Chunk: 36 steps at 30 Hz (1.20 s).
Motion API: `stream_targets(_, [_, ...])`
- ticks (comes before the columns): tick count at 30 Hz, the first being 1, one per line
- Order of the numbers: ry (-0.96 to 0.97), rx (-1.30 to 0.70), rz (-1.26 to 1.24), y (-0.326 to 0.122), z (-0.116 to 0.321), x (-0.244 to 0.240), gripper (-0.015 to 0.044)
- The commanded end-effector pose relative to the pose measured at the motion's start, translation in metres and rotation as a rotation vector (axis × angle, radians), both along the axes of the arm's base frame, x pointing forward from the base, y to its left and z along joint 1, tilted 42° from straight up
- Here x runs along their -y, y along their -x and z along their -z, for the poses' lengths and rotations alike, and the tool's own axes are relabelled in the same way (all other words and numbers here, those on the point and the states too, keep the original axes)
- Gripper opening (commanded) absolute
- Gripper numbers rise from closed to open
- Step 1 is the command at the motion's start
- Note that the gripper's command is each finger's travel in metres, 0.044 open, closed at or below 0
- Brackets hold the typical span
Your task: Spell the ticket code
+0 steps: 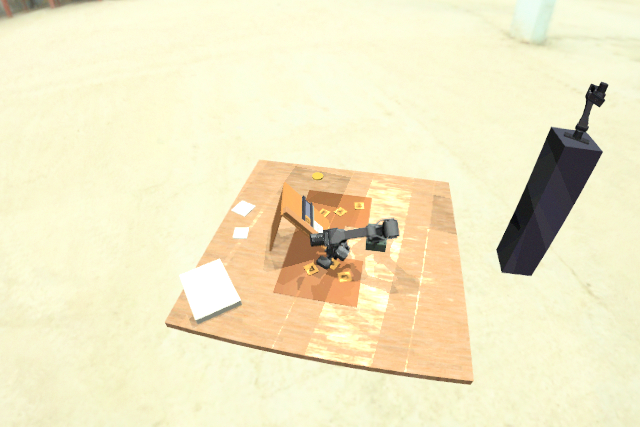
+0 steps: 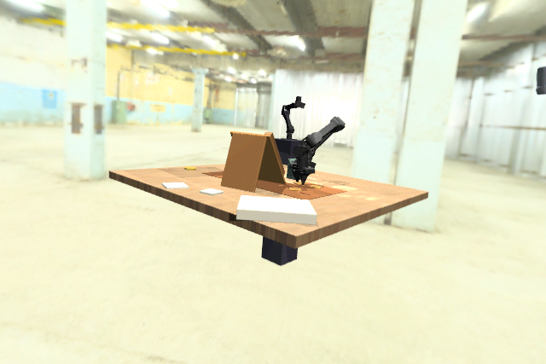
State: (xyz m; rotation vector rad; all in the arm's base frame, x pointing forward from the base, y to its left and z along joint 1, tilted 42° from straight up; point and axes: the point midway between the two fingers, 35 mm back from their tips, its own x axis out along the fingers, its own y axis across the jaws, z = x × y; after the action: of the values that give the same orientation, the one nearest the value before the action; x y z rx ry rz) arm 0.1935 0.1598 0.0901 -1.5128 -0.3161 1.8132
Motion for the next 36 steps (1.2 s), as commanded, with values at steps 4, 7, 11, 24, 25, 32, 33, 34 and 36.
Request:
stream_targets(4, [-0.004, 0.005, -0.002, 0.000, -0.003, 0.003, 0.0000])
stream_targets(7, [-0.004, 0.005, -0.002, 0.000, -0.004, 0.004, 0.0000])
stream_targets(11, [-0.004, 0.005, -0.002, 0.000, -0.005, 0.006, 0.0000])
stream_targets(24, [-0.003, 0.005, -0.002, 0.001, -0.008, 0.010, 0.0000])
stream_targets(25, [-0.003, 0.005, -0.002, 0.001, -0.009, 0.011, 0.0000])
stream_targets(32, [0.001, -0.001, 0.007, 0.000, -0.008, 0.012, 0.0000])
stream_targets(33, [0.000, -0.001, 0.015, -0.001, -0.008, 0.012, 0.0000])
stream_targets(34, [0.000, -0.002, 0.026, -0.003, -0.009, 0.012, 0.0000])
stream_targets(36, [-0.001, -0.004, 0.059, -0.008, -0.012, 0.013, 0.0000])
